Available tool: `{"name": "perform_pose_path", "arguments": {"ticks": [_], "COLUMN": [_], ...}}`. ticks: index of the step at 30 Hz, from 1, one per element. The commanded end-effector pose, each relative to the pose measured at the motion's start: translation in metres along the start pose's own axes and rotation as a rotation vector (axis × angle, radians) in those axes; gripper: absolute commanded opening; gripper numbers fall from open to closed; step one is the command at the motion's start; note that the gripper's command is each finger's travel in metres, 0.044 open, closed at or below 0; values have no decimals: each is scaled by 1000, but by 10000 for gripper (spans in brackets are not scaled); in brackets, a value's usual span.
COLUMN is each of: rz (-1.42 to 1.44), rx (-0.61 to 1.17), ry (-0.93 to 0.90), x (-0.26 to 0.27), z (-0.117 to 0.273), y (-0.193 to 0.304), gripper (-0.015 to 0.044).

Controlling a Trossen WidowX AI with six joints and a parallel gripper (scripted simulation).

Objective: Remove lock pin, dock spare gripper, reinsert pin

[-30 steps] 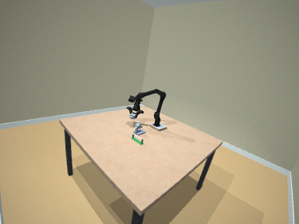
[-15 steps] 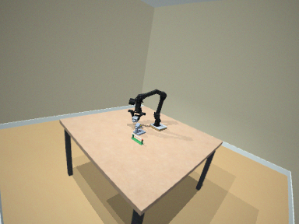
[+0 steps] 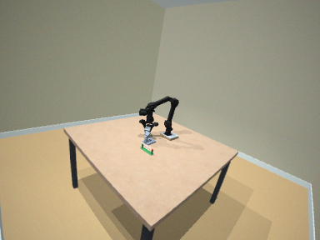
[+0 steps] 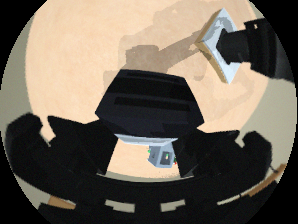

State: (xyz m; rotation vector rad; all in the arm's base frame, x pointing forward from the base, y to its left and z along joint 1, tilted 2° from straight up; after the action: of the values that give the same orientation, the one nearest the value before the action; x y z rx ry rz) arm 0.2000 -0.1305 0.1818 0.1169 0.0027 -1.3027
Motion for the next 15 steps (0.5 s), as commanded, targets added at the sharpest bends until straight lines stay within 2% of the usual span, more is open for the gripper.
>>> {"name": "perform_pose_path", "arguments": {"ticks": [1,15], "rz": [8,58], "rx": [-59,-243], "ry": [-11,-90], "x": [-9,-40], "z": [-3,-12], "y": [4,15], "gripper": [0,0]}}
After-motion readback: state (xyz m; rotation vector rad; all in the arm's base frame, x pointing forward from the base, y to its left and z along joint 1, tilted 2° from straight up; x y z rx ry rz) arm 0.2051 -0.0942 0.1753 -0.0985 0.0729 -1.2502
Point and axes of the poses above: the point midway between the two fingers, 35 mm back from their tips, its own z axis back along the fingers, its own x axis across the jaws, y = z × x, the point moved 10 cm from there along z, back along the fingers, and after that the axes turned 2 degrees about -z, right-handed, at the moved point
